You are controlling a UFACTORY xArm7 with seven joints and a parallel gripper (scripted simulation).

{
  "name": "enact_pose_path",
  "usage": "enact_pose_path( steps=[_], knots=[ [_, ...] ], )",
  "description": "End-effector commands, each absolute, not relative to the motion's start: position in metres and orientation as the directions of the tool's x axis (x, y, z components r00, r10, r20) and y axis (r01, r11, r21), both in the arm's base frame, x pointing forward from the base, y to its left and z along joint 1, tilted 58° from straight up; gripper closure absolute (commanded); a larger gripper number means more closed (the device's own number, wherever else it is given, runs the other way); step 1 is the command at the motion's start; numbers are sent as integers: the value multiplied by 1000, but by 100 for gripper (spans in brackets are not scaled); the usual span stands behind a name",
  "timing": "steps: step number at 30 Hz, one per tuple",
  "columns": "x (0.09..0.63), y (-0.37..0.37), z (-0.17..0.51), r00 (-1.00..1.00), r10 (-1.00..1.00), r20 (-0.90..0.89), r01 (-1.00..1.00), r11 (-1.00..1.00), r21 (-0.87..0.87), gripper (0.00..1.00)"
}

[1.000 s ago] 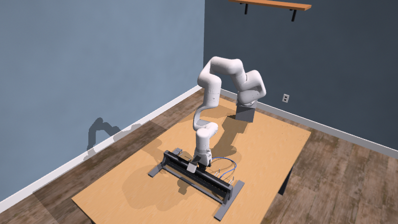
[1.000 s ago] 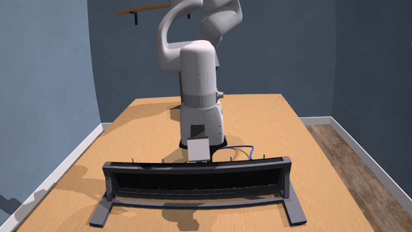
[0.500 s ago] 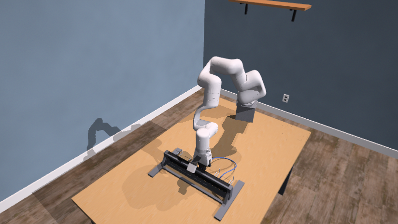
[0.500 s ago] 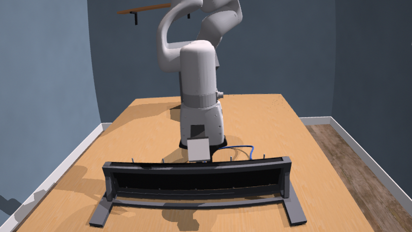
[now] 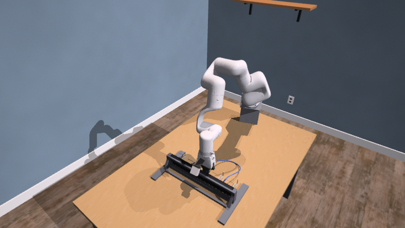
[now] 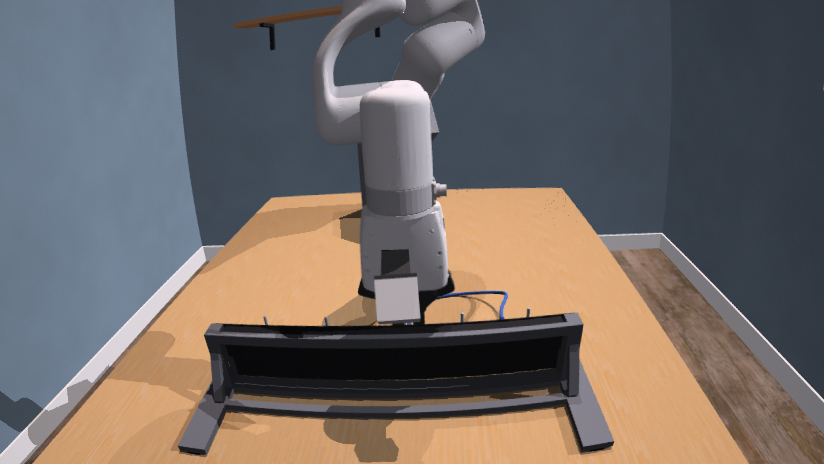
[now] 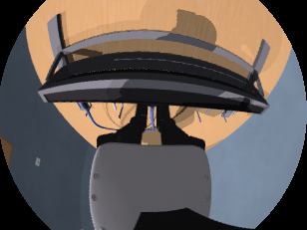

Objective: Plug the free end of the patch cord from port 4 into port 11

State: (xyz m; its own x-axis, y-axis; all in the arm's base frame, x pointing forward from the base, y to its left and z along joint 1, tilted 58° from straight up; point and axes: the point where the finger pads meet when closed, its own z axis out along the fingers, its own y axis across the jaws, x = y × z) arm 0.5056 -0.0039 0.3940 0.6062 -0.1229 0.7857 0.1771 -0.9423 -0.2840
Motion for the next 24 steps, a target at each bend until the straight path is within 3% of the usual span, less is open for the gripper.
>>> enact_pose_path(
  steps=[1,8,9,24],
  knots=[
    [506,-5,395,605,-124,786,176,-942,-284,100],
    [506,-4,395,605,-124,786,176,-942,-284,100],
    [506,-5,395,604,-124,787,177,-942,-284,62],
    [506,-4,395,604,-124,787,177,-942,-284,62]
  ],
)
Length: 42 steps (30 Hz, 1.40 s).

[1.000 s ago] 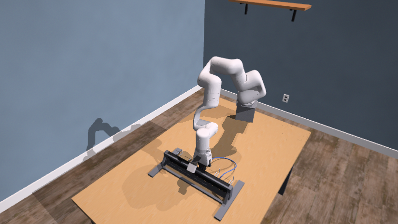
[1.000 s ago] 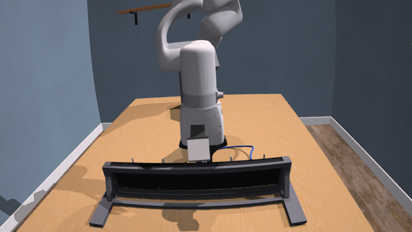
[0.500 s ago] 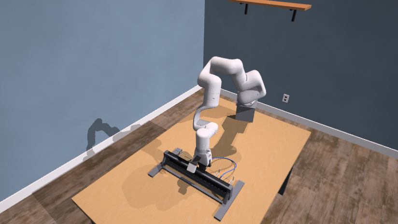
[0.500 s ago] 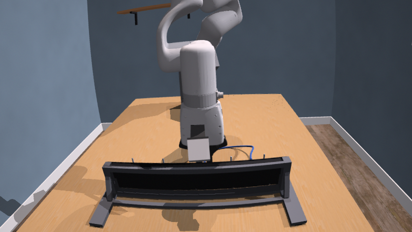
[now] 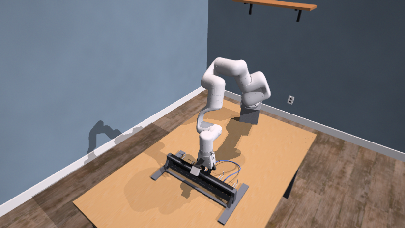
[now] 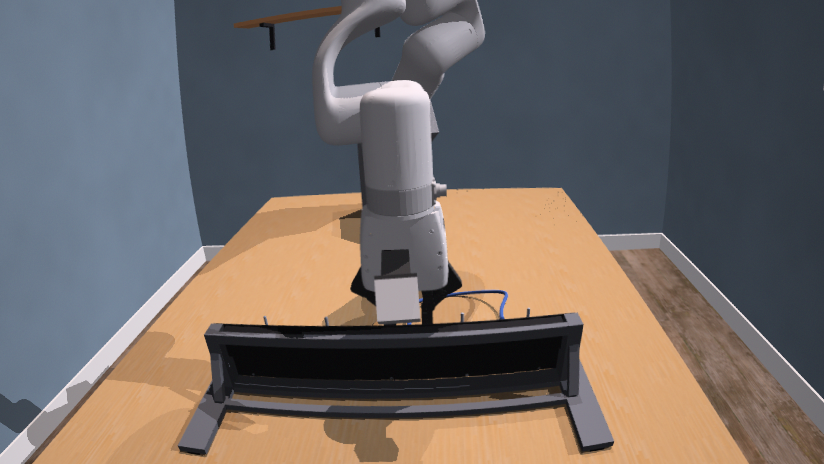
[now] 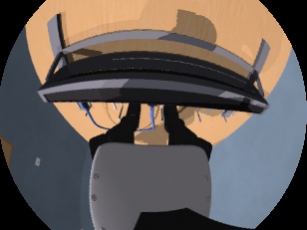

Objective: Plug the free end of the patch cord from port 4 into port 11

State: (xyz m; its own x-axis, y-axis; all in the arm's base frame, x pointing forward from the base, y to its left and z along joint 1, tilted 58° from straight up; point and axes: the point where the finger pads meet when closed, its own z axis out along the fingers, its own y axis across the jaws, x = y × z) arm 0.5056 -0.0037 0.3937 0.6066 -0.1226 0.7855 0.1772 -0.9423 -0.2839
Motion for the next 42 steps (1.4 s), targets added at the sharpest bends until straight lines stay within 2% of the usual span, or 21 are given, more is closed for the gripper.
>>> enact_pose_path(
  steps=[1,42],
  knots=[
    [506,-4,395,604,-124,787,177,-942,-284,62],
    [499,-7,399,604,-124,787,177,-942,-284,62]
  ],
)
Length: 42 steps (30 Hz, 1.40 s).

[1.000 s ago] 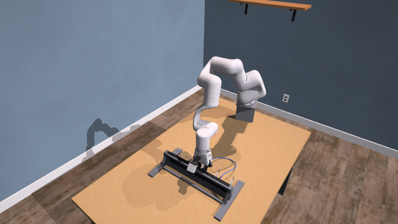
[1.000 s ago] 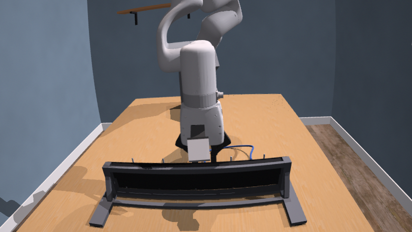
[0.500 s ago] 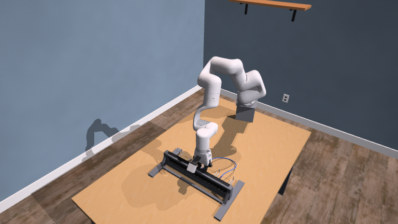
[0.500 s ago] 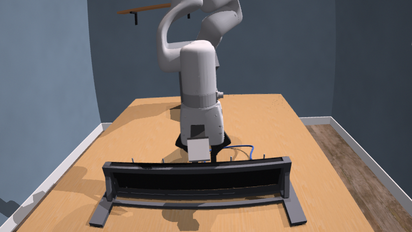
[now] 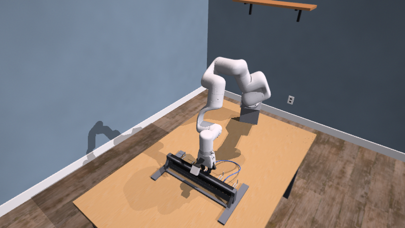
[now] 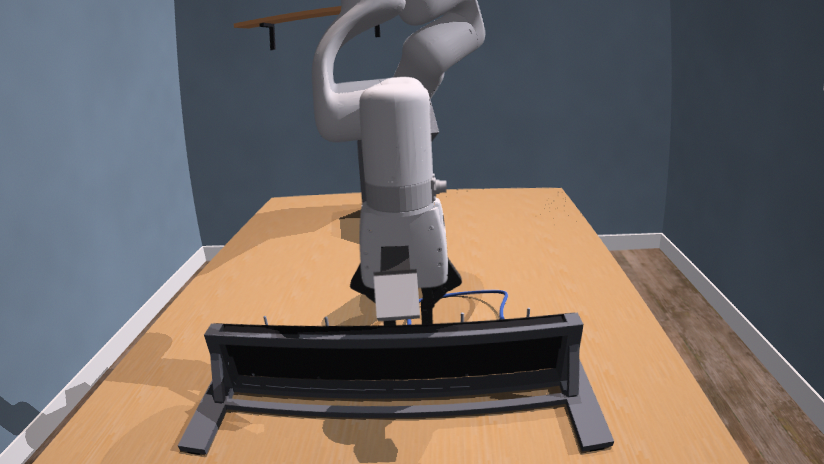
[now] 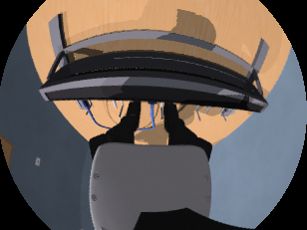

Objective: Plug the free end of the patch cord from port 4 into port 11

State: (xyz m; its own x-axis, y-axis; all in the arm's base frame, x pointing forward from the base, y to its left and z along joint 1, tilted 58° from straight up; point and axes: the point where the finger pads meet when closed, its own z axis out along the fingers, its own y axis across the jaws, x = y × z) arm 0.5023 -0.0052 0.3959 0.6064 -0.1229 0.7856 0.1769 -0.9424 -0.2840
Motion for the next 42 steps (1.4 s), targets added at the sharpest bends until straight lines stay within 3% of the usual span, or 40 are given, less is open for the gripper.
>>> enact_pose_path(
  steps=[1,39,40,42],
  knots=[
    [498,-8,400,604,-124,787,177,-942,-284,62],
    [442,-29,437,604,-124,787,177,-942,-284,62],
    [442,-29,437,604,-124,787,177,-942,-284,100],
    [442,-29,437,604,-124,787,177,-942,-284,100]
  ],
)
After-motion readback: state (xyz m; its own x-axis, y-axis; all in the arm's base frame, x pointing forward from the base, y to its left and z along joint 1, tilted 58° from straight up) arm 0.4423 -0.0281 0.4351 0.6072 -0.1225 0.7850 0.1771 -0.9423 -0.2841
